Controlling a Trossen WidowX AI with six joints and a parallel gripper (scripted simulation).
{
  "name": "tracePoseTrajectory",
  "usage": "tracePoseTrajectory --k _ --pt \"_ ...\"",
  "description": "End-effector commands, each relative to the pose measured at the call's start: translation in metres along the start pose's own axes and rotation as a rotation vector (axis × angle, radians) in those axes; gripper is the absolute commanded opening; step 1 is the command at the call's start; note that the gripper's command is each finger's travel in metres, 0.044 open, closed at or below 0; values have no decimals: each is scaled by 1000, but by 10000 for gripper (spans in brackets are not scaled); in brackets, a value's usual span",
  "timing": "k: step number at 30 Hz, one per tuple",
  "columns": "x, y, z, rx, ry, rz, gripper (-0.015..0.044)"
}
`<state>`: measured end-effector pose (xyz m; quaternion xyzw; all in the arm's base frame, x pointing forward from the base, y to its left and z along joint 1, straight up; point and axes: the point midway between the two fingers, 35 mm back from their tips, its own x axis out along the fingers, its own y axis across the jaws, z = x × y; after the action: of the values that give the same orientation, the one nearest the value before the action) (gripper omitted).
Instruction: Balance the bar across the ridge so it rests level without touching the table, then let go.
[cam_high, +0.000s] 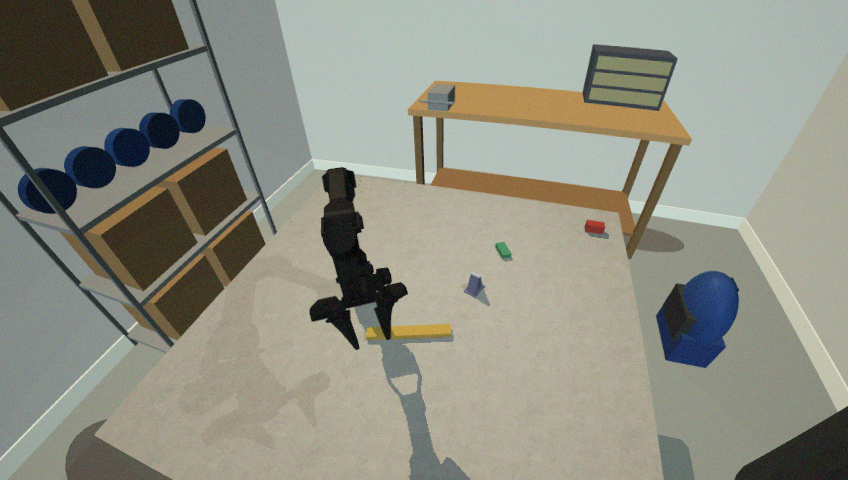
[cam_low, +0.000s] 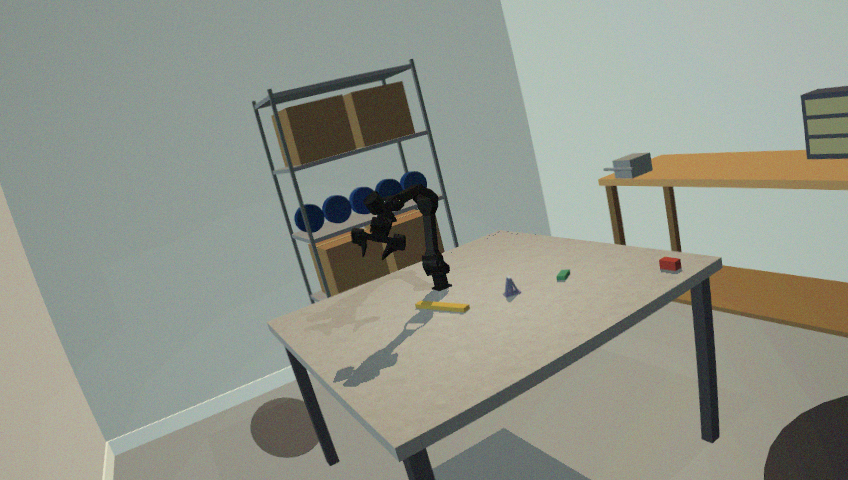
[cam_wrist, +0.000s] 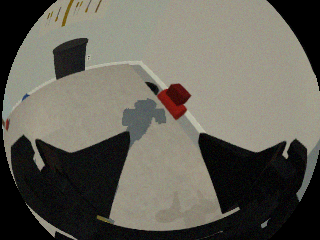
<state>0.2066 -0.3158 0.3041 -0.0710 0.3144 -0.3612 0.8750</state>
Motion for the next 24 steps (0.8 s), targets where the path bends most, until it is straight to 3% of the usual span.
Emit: tracePoseTrajectory --k 1,11,24 --pt "11 34 -29 -88 123 102 315" --pt "7 114 -100 -348 402 385 315" --pt "-42 180 -183 -721 711 767 315"
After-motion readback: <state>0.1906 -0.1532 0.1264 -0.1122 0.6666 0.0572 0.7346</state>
